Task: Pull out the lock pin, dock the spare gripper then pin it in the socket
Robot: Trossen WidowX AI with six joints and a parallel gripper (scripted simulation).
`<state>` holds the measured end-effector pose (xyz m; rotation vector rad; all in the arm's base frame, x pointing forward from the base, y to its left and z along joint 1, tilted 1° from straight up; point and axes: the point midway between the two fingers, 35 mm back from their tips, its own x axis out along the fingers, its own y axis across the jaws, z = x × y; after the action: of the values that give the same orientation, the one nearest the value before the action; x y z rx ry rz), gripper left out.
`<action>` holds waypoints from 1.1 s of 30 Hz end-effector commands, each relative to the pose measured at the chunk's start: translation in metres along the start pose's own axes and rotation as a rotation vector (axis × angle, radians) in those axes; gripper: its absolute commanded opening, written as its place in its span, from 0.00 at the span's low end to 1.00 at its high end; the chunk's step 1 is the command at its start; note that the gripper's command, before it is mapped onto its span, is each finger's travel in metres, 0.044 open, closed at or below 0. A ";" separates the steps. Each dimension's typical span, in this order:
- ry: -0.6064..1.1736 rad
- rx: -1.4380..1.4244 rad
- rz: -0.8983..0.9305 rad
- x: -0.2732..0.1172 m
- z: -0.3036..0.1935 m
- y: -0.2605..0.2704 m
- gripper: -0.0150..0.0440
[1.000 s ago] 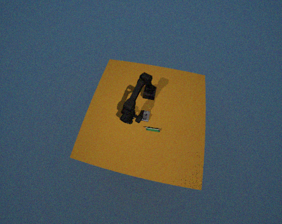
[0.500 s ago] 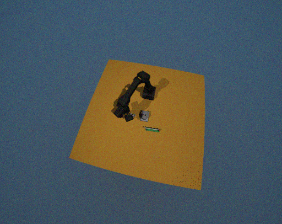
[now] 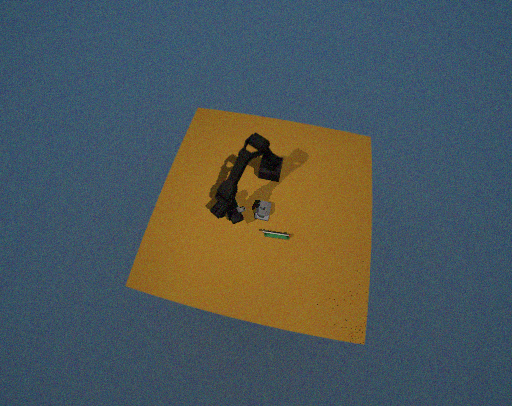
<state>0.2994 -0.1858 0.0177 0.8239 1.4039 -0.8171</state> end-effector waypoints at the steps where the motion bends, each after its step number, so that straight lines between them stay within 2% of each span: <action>1: -0.008 0.002 0.000 0.007 0.001 0.000 1.00; 33: -0.008 0.002 0.000 0.058 0.002 -0.001 1.00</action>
<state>0.3028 -0.1891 -0.0336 0.8237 1.3868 -0.8177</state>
